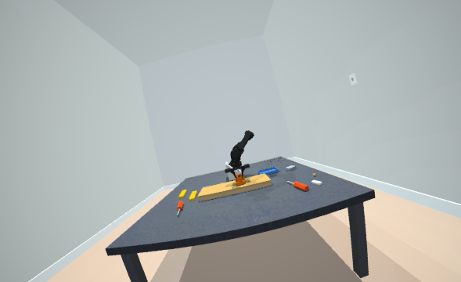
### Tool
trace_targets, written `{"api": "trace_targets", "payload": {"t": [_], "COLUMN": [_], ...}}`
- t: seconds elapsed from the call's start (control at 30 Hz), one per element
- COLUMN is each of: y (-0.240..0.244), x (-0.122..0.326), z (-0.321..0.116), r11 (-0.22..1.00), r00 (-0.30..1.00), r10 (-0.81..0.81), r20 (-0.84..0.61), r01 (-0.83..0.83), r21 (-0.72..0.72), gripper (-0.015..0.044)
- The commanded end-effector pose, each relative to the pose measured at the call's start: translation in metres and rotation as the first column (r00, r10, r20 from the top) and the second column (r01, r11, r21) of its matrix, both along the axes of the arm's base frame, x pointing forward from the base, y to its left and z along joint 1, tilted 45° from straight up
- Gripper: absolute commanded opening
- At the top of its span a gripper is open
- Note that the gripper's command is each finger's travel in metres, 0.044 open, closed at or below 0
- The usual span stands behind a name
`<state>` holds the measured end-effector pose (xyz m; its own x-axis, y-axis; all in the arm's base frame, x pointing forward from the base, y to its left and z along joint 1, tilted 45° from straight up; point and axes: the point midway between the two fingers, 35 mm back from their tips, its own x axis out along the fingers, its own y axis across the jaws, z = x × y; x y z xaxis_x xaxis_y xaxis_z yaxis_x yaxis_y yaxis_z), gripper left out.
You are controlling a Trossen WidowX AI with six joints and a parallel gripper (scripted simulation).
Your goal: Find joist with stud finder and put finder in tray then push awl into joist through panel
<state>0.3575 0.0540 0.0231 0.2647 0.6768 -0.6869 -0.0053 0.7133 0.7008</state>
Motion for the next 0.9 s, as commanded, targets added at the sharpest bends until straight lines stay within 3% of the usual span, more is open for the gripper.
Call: {"api": "trace_targets", "payload": {"t": [0.0, 0.87], "y": [-0.01, -0.081], "x": [0.0, 0.0], "z": [-0.011, -0.079], "r11": [1.0, 1.0], "r00": [1.0, 1.0], "r10": [-0.001, -0.001], "r20": [0.0, 0.001], "r01": [0.001, 0.001], "r21": [-0.001, -0.005], "gripper": [0.0, 0.0]}}
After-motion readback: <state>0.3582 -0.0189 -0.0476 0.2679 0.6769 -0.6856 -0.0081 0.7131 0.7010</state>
